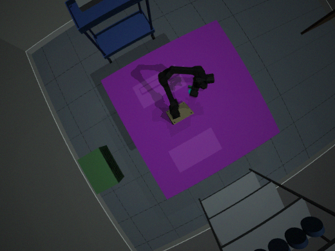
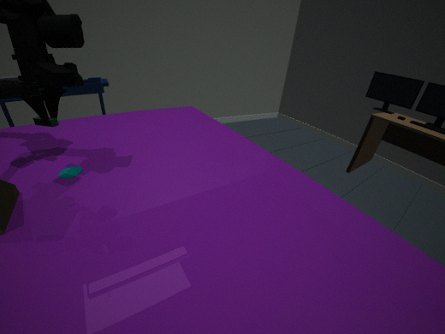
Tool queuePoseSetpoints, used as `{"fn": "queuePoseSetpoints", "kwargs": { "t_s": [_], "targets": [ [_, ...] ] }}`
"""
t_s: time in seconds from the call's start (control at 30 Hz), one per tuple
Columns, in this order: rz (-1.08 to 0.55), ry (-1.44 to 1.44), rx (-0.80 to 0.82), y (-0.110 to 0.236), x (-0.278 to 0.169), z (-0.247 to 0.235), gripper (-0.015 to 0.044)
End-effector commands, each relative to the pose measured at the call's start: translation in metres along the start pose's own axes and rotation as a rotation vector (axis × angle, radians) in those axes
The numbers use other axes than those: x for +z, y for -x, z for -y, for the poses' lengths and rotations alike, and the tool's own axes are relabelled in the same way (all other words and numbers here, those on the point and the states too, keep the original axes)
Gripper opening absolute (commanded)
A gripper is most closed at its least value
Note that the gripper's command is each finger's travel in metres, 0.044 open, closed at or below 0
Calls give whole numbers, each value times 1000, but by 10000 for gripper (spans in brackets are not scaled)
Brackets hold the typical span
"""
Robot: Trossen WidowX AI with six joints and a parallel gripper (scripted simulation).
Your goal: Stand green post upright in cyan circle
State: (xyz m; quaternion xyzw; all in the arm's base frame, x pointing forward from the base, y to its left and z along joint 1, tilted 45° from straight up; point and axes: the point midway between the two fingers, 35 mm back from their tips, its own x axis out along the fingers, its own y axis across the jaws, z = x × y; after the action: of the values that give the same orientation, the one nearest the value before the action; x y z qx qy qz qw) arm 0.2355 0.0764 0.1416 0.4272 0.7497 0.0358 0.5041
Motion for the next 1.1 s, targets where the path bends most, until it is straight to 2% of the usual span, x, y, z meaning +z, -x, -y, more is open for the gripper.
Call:
{"fn": "queuePoseSetpoints", "kwargs": {
  "t_s": [0.0,1.07],
  "targets": [
    [14,-7,-27,-2,-1,2,23],
    [127,-25,-231,-20,-9,17,23]
  ]
}}
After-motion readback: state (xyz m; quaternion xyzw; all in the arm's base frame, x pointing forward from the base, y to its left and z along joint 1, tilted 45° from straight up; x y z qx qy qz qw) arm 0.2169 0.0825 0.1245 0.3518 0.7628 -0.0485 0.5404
